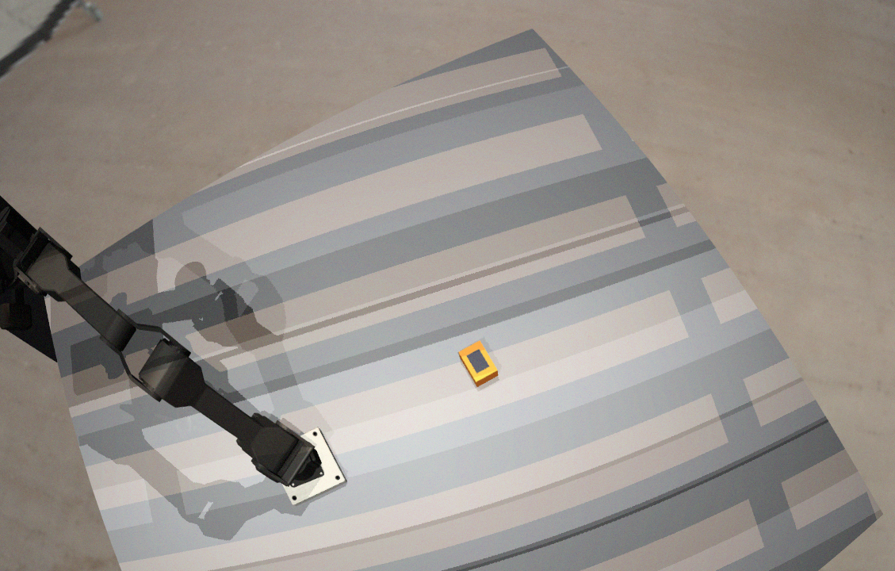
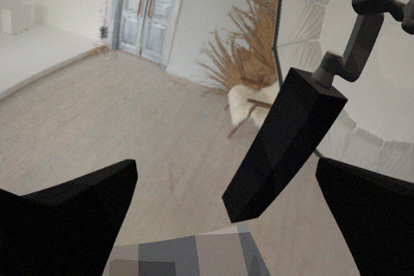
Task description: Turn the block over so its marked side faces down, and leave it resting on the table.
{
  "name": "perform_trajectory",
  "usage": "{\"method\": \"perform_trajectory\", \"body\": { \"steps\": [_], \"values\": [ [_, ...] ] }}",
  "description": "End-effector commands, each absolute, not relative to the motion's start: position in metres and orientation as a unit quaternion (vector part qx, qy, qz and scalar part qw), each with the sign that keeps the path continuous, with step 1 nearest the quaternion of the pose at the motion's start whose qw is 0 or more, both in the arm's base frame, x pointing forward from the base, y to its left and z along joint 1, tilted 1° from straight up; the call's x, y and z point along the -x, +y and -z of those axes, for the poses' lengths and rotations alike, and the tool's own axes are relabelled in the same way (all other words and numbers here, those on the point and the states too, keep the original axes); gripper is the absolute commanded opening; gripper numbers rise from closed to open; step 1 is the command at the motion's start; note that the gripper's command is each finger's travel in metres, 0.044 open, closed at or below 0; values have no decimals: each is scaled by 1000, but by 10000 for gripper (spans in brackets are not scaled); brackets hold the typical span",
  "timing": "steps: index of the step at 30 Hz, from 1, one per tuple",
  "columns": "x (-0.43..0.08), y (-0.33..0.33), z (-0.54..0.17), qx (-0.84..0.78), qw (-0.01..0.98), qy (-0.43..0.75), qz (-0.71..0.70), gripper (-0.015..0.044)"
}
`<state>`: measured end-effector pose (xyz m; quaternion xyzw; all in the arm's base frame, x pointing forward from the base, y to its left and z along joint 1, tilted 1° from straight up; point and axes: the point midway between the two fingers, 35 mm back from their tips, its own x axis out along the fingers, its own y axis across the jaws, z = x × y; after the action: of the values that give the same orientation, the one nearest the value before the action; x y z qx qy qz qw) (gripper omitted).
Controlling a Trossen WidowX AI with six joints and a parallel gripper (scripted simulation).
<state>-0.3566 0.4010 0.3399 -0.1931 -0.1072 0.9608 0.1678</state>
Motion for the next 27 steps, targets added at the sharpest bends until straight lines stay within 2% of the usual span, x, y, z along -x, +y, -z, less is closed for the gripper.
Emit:
{"method": "perform_trajectory", "body": {
  "steps": [1, 7, 15, 27],
  "values": [
    [303, 433, -325, 221, 229, -57, -946, 440],
    [226, 466, -298, 257, 308, 15, -916, 440],
    [87, 496, -262, 287, 445, 136, -837, 440],
    [-121, 456, -213, 278, 619, 320, -661, 440]
  ]
}}
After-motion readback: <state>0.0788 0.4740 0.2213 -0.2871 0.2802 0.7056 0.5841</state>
